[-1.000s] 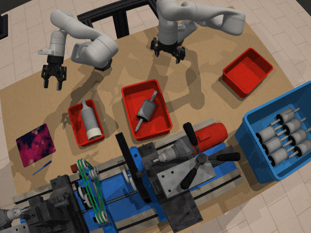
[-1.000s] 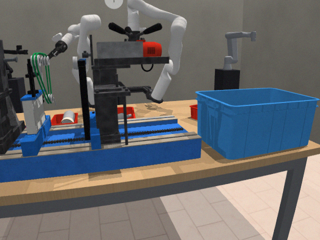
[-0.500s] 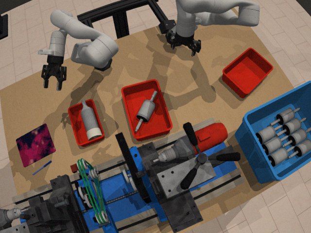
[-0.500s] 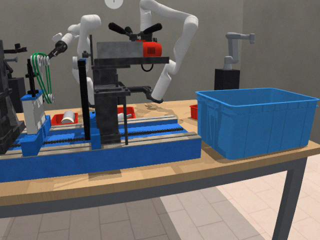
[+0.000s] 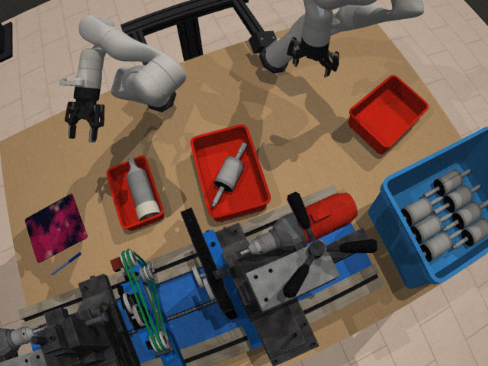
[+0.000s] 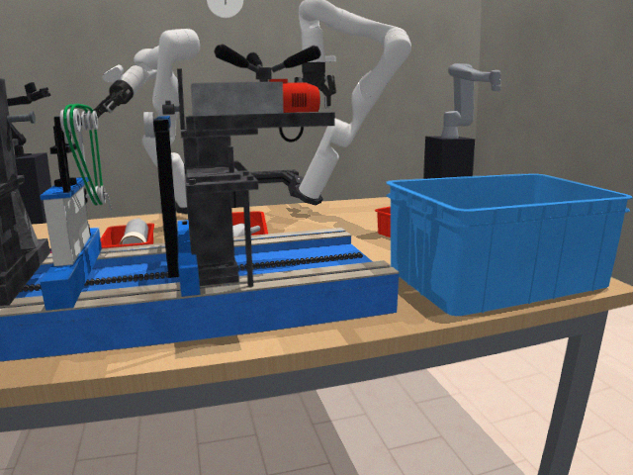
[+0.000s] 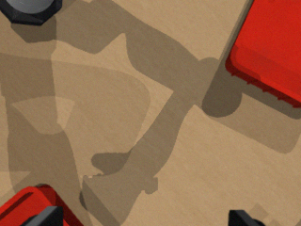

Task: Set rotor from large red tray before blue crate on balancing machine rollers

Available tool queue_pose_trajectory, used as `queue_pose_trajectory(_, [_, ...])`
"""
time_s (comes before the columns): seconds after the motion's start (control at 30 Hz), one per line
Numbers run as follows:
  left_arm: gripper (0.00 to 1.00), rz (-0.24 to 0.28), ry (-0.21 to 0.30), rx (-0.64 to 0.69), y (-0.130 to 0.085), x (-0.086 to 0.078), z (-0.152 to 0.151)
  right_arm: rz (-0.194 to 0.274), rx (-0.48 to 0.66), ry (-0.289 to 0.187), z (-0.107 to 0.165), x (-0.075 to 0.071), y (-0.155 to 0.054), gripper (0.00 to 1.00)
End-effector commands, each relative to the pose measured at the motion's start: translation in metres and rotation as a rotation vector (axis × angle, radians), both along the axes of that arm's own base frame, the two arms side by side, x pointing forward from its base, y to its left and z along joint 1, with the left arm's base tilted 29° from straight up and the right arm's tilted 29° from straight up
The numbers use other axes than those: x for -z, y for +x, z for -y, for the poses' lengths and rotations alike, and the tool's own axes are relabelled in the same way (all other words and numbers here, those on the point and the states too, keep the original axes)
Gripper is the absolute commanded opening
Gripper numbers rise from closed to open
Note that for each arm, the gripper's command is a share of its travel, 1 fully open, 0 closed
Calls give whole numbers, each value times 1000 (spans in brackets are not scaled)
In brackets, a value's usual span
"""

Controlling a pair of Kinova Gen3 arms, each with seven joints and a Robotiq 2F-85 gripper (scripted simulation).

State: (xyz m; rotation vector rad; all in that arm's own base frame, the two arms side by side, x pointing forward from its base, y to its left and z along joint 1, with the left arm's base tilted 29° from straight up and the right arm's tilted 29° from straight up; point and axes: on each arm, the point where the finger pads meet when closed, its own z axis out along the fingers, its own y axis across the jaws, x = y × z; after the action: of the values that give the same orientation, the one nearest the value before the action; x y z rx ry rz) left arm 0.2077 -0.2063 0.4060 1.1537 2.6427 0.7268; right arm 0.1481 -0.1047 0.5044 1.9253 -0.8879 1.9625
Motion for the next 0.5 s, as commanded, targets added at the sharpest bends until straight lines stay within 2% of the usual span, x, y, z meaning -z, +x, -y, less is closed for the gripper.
queue_pose_trajectory(0.0, [1000, -4, -25, 10, -6, -14, -39, 0, 0, 0, 0, 0, 0, 1000])
queue_pose_trajectory(0.13, [1000, -4, -25, 10, -12, -23, -66, 0, 0, 0, 0, 0, 0, 1000])
queue_pose_trajectory(0.2, [1000, -4, -25, 10, -12, -23, -66, 0, 0, 0, 0, 0, 0, 1000])
queue_pose_trajectory(0.47, [1000, -4, -25, 10, -21, -39, -119, 0, 0, 0, 0, 0, 0, 1000])
